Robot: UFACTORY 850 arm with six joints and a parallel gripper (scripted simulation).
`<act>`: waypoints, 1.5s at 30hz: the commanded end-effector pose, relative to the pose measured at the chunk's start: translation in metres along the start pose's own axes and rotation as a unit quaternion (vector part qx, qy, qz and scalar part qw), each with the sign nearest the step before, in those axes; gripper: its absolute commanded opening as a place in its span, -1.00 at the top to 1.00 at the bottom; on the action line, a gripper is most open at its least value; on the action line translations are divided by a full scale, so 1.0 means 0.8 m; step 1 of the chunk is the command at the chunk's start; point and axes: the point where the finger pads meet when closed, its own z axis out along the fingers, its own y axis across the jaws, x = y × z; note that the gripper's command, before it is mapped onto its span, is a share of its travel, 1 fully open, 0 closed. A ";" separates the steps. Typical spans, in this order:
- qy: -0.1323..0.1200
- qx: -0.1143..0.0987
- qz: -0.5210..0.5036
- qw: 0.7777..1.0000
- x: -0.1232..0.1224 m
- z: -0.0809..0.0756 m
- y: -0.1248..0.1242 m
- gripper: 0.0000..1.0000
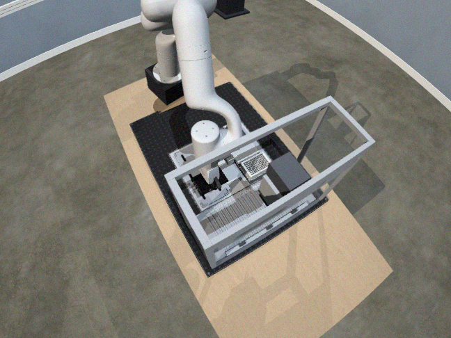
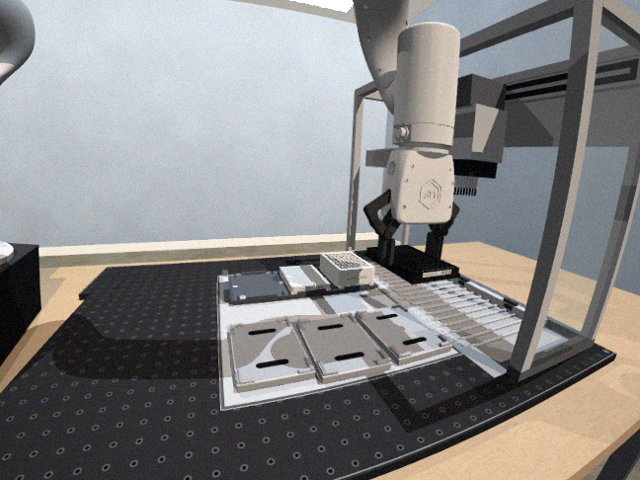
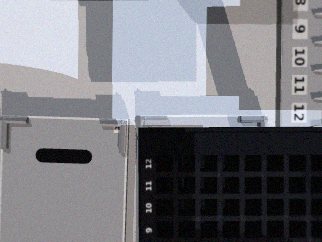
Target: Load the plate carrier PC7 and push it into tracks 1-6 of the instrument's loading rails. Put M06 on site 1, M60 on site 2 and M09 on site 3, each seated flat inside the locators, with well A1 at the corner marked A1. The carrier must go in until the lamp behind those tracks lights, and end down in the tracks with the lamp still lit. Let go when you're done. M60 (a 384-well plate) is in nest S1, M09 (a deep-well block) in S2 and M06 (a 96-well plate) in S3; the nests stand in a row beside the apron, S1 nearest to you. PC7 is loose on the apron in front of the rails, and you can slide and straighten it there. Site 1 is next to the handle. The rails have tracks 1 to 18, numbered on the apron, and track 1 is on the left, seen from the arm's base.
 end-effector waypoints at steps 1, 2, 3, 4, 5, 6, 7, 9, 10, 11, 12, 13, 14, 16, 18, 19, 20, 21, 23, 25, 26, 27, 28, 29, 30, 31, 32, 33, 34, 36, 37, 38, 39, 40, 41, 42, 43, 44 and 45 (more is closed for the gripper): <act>0.000 -0.001 0.000 1.000 0.000 -0.004 0.001 1.00; 0.000 -0.001 0.000 1.000 0.000 -0.004 0.001 1.00; 0.000 -0.001 0.000 1.000 0.000 -0.004 0.001 1.00; 0.000 -0.001 0.000 1.000 0.000 -0.004 0.001 1.00; 0.000 -0.001 0.000 1.000 0.000 -0.004 0.001 1.00; 0.000 -0.001 0.000 1.000 0.000 -0.004 0.001 1.00; 0.000 -0.001 0.004 1.000 0.005 -0.004 -0.003 1.00; 0.000 -0.001 0.004 1.000 0.010 -0.004 -0.007 1.00; 0.000 -0.001 0.004 1.000 0.010 -0.004 -0.007 1.00; 0.000 -0.001 0.004 1.000 0.014 -0.004 -0.011 1.00; 0.000 -0.001 0.004 1.000 0.019 -0.004 -0.015 1.00; 0.000 -0.001 0.004 1.000 0.024 -0.003 -0.019 1.00; 0.000 -0.001 0.004 1.000 0.029 -0.003 -0.023 1.00; 0.000 -0.001 0.004 1.000 0.039 -0.003 -0.031 1.00; 0.000 -0.001 0.004 1.000 0.048 -0.003 -0.039 1.00; 0.000 -0.001 0.004 1.000 0.053 -0.003 -0.043 1.00; 0.000 -0.001 0.004 1.000 0.058 -0.003 -0.046 1.00; 0.000 -0.001 0.004 1.000 0.063 -0.003 -0.050 1.00; 0.000 -0.001 0.004 1.000 0.072 -0.003 -0.058 1.00; 0.000 -0.001 0.004 1.000 0.082 -0.003 -0.066 1.00; 0.000 -0.001 0.004 1.000 0.082 -0.003 -0.066 1.00; 0.000 -0.001 0.004 1.000 0.082 -0.003 -0.066 1.00; 0.000 -0.001 0.004 1.000 0.087 -0.003 -0.070 1.00; 0.000 -0.001 0.004 1.000 0.092 -0.003 -0.074 1.00; 0.000 -0.001 0.004 1.000 0.097 -0.003 -0.078 1.00; 0.000 -0.001 0.004 1.000 0.101 -0.003 -0.082 1.00; 0.000 -0.001 0.004 1.000 0.106 -0.003 -0.086 1.00; 0.000 -0.001 0.004 1.000 0.111 -0.003 -0.090 1.00; 0.000 -0.001 0.004 1.000 0.116 -0.003 -0.094 1.00; 0.000 -0.001 0.004 1.000 0.126 -0.003 -0.102 1.00; 0.000 -0.001 0.004 1.000 0.131 -0.003 -0.106 1.00; 0.000 -0.001 0.004 1.000 0.135 -0.003 -0.110 1.00; 0.000 -0.001 0.004 1.000 0.140 -0.003 -0.114 1.00; 0.000 -0.001 0.004 1.000 0.145 -0.003 -0.118 1.00; 0.000 -0.001 0.004 1.000 0.150 -0.003 -0.122 1.00; 0.000 -0.001 0.004 1.000 0.155 -0.003 -0.126 1.00; 0.000 -0.001 0.004 1.000 0.155 -0.003 -0.126 1.00; 0.000 -0.001 0.004 1.000 0.155 -0.003 -0.126 1.00; 0.000 -0.001 0.004 1.000 0.160 -0.003 -0.130 1.00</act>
